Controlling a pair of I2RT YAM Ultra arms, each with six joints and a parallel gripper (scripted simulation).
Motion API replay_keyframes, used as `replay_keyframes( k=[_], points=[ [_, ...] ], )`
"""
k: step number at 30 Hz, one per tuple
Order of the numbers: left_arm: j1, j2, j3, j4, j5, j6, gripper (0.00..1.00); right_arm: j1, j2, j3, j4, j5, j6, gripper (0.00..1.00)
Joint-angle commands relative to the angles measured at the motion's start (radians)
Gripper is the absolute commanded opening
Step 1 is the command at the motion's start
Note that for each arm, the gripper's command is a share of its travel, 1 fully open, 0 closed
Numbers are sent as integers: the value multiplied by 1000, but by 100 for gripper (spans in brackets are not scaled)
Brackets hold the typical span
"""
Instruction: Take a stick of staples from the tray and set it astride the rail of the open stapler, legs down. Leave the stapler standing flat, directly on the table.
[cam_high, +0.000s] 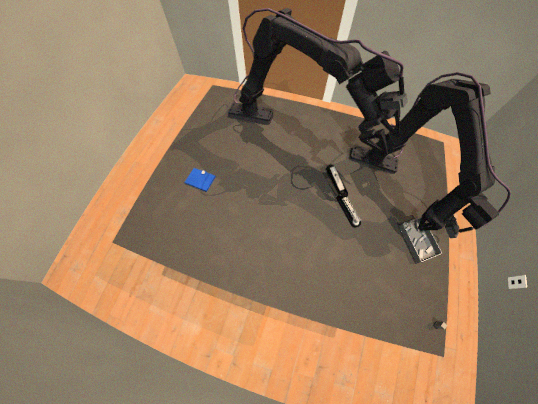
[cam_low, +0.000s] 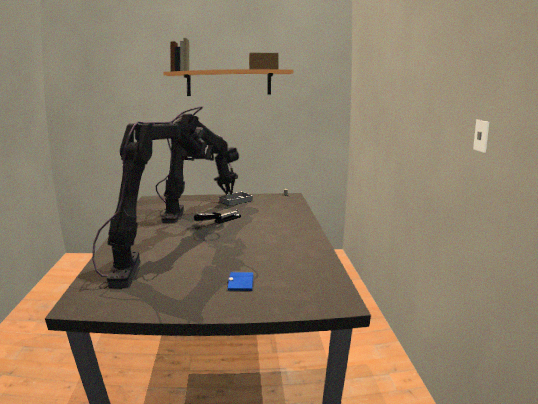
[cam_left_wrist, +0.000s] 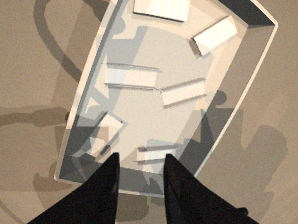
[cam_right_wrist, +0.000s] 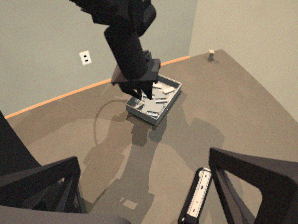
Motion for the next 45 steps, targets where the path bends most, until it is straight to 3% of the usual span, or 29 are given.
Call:
replay_keyframes(
  k=[1, 15, 45],
  points=[
    [-17, 8, 47, -54, -51, 154, 27, 1, -7, 32, 0, -3, -6, 100],
    [-42, 70, 136, -184, -195, 631, 27, 1, -7, 32, 0, -3, -6, 100],
    [-31, 143, 82, -63, -188, 653, 27, 1, -7, 32, 0, -3, -6, 100]
  ],
)
